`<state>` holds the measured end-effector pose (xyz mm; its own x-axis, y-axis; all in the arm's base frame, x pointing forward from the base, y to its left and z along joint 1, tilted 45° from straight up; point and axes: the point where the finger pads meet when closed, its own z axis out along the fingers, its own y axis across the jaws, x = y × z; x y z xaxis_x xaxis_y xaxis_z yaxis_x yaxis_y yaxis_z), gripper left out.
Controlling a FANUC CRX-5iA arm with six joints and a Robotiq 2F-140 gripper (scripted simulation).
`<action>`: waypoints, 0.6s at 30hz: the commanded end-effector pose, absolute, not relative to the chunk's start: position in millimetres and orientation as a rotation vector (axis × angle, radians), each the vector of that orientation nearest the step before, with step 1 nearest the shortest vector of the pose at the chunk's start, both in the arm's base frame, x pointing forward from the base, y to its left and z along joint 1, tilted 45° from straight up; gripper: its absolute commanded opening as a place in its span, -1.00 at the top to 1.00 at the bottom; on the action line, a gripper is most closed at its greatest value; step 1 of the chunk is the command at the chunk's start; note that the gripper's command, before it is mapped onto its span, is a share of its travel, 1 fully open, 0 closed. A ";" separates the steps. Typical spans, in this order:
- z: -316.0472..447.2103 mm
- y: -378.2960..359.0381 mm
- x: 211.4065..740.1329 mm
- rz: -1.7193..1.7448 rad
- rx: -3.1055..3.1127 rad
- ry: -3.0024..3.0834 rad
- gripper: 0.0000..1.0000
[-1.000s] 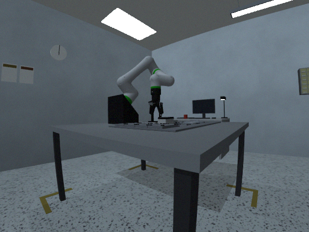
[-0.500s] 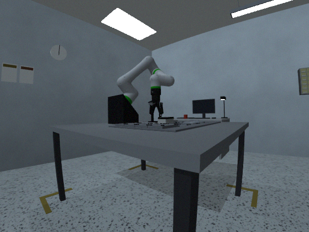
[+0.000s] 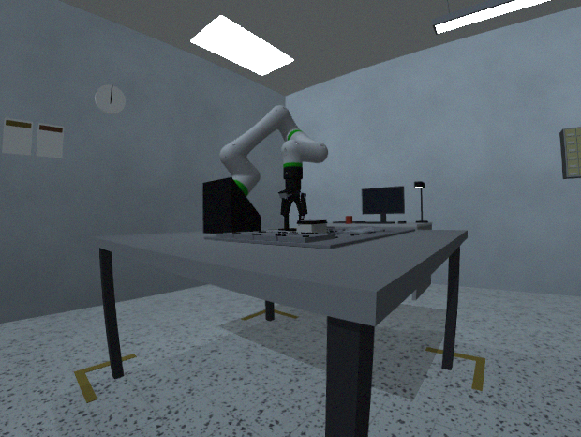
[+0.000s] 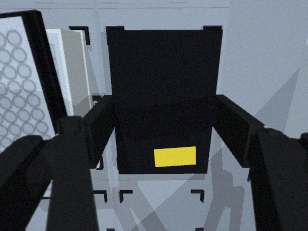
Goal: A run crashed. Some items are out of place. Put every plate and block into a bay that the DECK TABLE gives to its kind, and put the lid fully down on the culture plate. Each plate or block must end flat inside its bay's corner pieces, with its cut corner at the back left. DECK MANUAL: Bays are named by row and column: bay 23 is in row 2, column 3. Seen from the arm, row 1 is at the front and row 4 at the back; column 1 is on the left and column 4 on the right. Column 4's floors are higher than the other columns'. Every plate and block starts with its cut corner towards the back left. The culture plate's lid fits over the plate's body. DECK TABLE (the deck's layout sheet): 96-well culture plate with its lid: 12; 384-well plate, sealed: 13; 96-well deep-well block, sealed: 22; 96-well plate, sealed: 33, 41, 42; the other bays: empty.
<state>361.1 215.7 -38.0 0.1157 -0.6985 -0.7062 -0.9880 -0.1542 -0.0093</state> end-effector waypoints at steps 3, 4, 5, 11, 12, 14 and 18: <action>-37.8 215.2 361.6 0.780 -1.913 1.631 -0.21; -37.8 215.2 361.6 0.780 -1.913 1.631 -0.21; -37.8 215.2 361.6 0.780 -1.913 1.631 -0.21; -37.8 215.2 361.6 0.780 -1.913 1.631 -0.40; -37.8 215.2 361.6 0.780 -1.913 1.631 -0.40; -37.8 215.2 361.6 0.780 -1.913 1.631 -0.40; -37.8 215.2 361.6 0.780 -1.913 1.631 -0.40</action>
<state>361.0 215.7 -38.0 0.1156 -0.6984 -0.7063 -0.9880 -0.1542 -0.0092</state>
